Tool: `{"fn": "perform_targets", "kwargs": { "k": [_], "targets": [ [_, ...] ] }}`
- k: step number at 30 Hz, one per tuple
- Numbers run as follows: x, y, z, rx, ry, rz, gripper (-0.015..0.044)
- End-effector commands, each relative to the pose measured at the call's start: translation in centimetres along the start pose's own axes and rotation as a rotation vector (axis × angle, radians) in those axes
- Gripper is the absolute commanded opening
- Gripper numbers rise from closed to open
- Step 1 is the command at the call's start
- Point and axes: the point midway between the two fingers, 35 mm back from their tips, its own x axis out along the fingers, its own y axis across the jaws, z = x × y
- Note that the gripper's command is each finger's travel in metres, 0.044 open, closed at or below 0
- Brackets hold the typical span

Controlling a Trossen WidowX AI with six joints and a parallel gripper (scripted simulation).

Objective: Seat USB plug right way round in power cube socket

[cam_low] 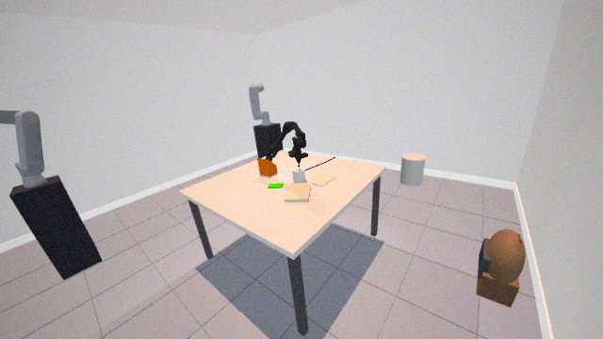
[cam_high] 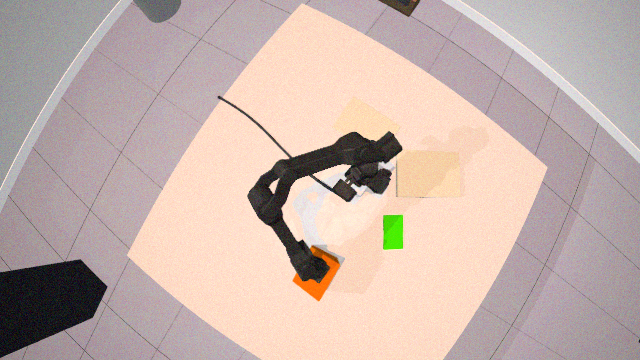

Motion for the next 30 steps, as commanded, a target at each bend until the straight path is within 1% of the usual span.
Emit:
{"fn": "perform_targets", "kwargs": {
  "k": [1,30],
  "targets": [
    [0.11,-0.02,-0.02,0.007,0.008,0.0,0.0],
    [0.45,0.03,-0.17,0.015,0.031,0.001,0.0]
  ]
}}
